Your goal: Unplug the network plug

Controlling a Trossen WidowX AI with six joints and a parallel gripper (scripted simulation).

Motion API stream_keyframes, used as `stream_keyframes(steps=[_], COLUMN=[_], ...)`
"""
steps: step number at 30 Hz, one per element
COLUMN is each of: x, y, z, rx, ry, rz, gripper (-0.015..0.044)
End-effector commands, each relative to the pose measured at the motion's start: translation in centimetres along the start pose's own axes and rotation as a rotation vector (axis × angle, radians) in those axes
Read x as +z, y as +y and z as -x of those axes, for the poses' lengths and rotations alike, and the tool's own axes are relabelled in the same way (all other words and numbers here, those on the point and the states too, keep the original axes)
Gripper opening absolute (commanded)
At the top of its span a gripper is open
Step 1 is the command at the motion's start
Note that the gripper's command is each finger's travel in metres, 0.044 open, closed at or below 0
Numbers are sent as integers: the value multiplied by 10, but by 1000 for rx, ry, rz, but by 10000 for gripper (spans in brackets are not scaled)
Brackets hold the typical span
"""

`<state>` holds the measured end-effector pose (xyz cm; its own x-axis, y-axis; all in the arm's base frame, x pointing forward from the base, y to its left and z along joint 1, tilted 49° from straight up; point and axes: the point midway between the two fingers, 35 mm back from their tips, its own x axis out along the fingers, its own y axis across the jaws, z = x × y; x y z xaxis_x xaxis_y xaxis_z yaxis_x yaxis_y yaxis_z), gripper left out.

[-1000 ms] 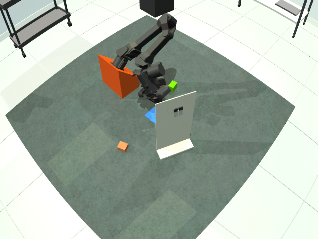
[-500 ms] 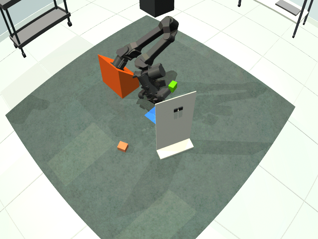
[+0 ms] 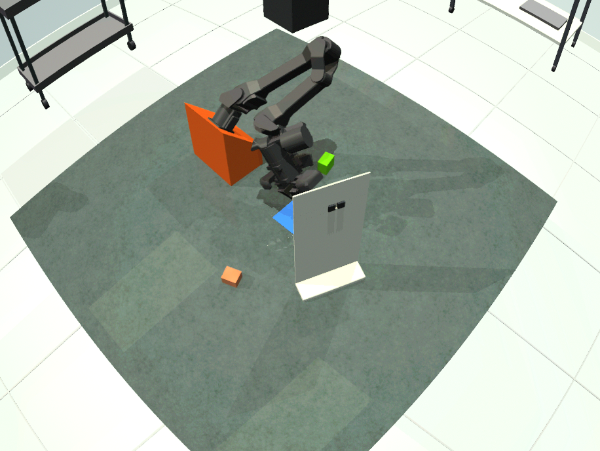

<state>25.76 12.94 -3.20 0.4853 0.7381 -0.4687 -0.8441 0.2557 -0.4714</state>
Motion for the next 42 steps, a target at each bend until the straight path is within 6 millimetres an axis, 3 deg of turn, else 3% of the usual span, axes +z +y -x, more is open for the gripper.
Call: stream_keyframes(steps=[1, 42], x=[0, 1], y=[1, 20], z=[-2, -26], rx=[-3, -6], ry=[2, -2], rz=[-2, -5], gripper=[0, 0])
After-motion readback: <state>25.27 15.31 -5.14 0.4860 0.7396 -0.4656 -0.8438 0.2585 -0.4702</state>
